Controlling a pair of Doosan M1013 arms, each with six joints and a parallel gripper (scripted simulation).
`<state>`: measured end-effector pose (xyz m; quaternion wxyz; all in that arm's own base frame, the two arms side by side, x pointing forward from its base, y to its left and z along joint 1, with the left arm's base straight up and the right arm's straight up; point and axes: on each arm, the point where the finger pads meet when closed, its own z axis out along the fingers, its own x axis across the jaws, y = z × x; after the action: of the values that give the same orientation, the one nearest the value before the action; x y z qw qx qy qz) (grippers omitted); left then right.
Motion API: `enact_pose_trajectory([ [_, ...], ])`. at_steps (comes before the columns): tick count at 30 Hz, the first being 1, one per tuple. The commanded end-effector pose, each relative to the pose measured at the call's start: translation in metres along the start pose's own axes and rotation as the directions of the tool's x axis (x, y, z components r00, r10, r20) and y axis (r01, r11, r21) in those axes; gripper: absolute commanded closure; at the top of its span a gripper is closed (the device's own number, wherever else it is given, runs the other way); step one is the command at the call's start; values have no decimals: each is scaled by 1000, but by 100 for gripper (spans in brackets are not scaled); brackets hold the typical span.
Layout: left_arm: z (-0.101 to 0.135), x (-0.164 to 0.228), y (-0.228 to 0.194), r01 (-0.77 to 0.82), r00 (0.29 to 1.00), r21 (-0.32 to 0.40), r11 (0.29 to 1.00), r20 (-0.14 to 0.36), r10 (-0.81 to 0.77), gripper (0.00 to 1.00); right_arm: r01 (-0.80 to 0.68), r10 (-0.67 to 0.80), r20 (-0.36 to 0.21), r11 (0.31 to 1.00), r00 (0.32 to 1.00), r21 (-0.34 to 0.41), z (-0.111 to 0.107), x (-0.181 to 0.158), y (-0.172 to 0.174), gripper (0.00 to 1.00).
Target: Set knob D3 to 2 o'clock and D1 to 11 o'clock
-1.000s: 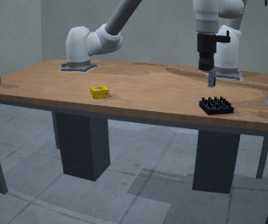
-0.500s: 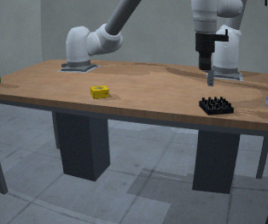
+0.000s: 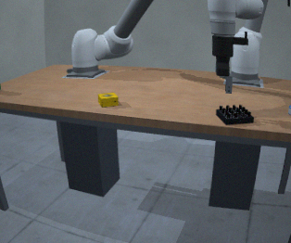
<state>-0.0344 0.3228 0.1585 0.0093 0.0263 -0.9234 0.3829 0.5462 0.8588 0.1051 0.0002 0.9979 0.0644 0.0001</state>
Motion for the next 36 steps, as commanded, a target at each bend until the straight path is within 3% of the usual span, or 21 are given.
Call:
enact_pose_trajectory([
  [1, 0, 0, 0, 0, 1000, -1, 1000, 0, 0, 0, 0, 0, -1, 1000, 1000, 2, -2, 0, 0, 54],
  [36, 0, 0, 0, 0, 1000, -1, 1000, 0, 0, 0, 0, 0, -1, 1000, 1000, 2, 3, 0, 0, 54],
])
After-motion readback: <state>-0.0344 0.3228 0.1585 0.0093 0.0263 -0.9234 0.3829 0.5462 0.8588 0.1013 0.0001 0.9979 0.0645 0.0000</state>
